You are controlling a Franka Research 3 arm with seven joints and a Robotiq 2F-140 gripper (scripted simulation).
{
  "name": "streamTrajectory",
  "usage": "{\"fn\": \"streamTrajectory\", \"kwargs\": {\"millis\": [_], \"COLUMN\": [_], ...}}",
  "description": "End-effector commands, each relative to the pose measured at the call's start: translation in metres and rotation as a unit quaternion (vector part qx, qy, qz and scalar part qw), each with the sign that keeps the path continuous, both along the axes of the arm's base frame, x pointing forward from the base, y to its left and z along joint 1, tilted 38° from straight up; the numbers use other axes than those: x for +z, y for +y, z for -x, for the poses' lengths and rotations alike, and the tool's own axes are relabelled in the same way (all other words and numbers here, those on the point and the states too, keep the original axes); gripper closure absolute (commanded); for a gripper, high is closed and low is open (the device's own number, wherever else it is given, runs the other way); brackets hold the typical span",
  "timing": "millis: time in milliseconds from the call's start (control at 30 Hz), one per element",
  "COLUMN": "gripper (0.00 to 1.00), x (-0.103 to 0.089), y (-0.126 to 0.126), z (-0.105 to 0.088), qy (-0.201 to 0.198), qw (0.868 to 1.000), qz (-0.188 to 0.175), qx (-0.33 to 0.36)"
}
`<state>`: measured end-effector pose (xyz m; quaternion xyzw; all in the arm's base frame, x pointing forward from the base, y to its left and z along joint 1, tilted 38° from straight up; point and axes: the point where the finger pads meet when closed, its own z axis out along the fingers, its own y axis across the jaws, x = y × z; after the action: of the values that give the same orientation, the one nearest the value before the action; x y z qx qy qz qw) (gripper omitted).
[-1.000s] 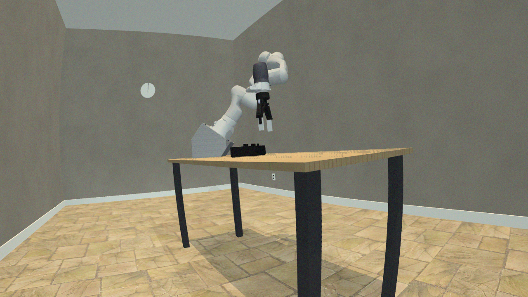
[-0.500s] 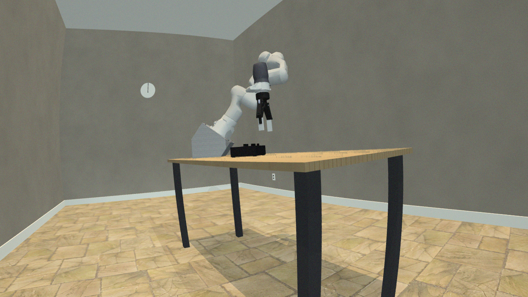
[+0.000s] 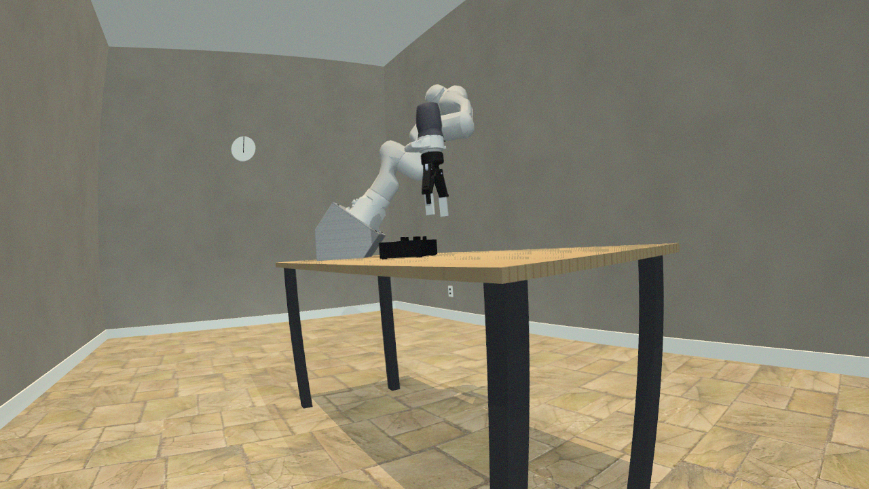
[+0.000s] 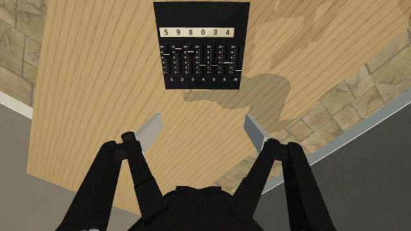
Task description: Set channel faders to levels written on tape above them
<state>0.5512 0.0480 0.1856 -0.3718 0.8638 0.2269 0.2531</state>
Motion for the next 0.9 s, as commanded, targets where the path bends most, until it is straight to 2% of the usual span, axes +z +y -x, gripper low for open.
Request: {"fn": "streamTrajectory", "kwargs": {"millis": [0,167,200,267,300,333,400,433,567,867], "gripper": [0.00,0.00,0.00,0.00,0.00,0.00,0.00,0.00,0.00,0.00], "x": [-0.001,-0.001,-0.003,-0.010,-0.015,-0.015,-0.021,-0.022,-0.022,-0.022], "y": [-0.003,-0.004,-0.011,-0.041,-0.059,-0.059,-0.084,-0.089,-0.090,-0.090], "z": [0.000,0.000,0.005,0.029,0.045,0.045,0.072,0.077,0.078,0.078], "qy": [-0.001,0.002,0.015,0.079,0.097,0.108,0.132,0.144,0.192,0.195], "qw": [1.000,1.000,1.000,0.991,0.986,0.983,0.973,0.968,0.944,0.943], "qz": [0.000,-0.001,-0.005,-0.027,-0.034,-0.039,-0.049,-0.054,-0.073,-0.075], "qx": [-0.003,-0.006,-0.022,-0.106,-0.129,-0.145,-0.181,-0.199,-0.257,-0.260]}}
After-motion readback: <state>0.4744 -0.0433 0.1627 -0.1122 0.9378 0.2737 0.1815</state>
